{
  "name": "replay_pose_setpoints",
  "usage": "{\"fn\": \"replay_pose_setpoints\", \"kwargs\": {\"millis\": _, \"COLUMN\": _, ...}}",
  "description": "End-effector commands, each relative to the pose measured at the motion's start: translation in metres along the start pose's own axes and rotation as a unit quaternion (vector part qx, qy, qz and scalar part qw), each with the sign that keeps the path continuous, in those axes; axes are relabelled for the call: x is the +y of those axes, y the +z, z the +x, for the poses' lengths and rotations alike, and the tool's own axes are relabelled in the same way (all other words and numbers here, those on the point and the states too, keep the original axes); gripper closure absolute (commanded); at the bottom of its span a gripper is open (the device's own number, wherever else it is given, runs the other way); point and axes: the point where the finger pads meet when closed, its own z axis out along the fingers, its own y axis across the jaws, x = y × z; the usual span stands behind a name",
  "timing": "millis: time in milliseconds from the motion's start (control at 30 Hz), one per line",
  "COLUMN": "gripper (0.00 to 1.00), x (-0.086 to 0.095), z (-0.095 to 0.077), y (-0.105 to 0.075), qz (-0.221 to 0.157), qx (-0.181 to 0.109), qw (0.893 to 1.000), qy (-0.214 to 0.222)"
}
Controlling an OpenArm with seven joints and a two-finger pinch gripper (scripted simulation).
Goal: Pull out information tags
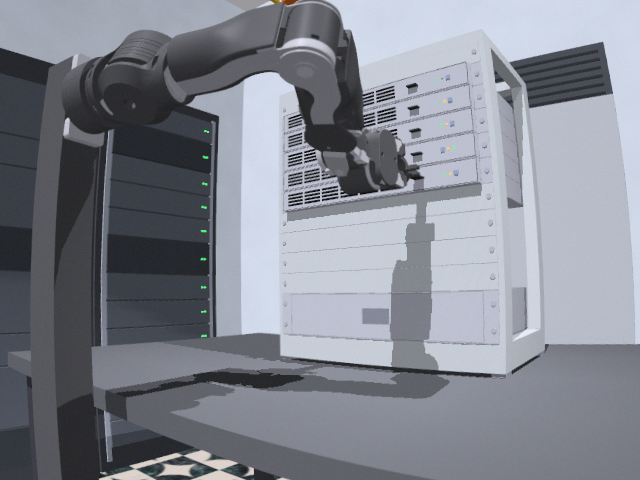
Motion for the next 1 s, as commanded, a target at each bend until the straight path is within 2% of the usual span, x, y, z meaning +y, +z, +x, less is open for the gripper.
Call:
{"fn": "replay_pose_setpoints", "kwargs": {"millis": 0, "gripper": 1.00, "x": 0.0018, "z": 0.0070, "y": -0.0012, "qz": -0.006, "qx": 0.012, "qw": 1.000, "qy": 0.002}}
{"fn": "replay_pose_setpoints", "kwargs": {"millis": 400, "gripper": 1.00, "x": 0.0020, "z": 0.0079, "y": -0.0047, "qz": -0.006, "qx": 0.012, "qw": 1.000, "qy": 0.002}}
{"fn": "replay_pose_setpoints", "kwargs": {"millis": 433, "gripper": 0.90, "x": 0.0020, "z": 0.0079, "y": -0.0047, "qz": -0.006, "qx": 0.012, "qw": 1.000, "qy": 0.002}}
{"fn": "replay_pose_setpoints", "kwargs": {"millis": 967, "gripper": 0.90, "x": 0.0020, "z": 0.0076, "y": -0.0046, "qz": -0.006, "qx": 0.012, "qw": 1.000, "qy": 0.001}}
